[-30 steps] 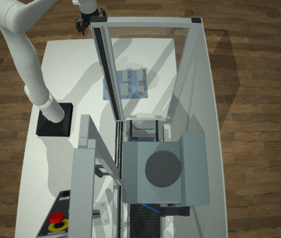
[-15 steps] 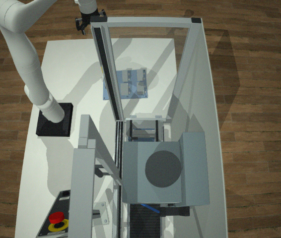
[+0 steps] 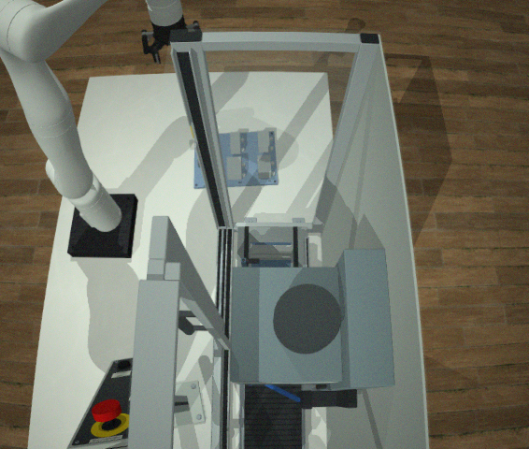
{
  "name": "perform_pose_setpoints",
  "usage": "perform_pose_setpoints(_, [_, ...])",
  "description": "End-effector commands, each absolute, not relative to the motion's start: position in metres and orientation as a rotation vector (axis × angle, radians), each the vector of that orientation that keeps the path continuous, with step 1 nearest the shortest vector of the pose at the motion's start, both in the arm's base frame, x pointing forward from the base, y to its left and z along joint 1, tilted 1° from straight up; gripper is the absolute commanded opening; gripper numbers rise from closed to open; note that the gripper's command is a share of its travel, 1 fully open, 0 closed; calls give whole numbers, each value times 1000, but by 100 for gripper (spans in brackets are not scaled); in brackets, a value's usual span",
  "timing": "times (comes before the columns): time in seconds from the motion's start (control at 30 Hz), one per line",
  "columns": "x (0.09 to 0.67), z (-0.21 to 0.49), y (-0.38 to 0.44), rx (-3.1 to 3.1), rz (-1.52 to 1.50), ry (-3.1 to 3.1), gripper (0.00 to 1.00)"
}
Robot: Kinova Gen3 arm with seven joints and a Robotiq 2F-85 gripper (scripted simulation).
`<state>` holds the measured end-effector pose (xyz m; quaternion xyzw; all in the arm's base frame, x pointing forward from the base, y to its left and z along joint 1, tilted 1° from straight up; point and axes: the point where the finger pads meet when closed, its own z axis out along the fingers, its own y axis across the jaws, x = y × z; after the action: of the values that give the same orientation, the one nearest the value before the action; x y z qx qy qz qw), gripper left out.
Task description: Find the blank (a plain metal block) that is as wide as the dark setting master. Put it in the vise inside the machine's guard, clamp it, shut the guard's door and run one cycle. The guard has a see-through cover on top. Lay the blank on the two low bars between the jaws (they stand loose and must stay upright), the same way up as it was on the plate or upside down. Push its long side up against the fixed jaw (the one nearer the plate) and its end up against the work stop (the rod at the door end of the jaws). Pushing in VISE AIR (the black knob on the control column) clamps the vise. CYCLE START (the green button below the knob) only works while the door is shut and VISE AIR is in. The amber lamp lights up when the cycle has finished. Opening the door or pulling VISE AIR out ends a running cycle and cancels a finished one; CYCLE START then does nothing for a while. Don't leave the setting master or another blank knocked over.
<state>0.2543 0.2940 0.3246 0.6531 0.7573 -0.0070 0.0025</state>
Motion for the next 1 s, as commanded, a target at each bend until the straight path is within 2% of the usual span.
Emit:
perform_pose_setpoints(0.0, [254, 325, 294, 2111, -19, 2319, 100])
perform_pose_setpoints(0.5, [254, 325, 294, 2205, -19, 2229, 100])
perform_pose_setpoints(0.67, [261, 279, 276, 2205, -19, 2229, 100])
perform_pose_setpoints(0.97, [261, 279, 276, 2205, -19, 2229, 100])
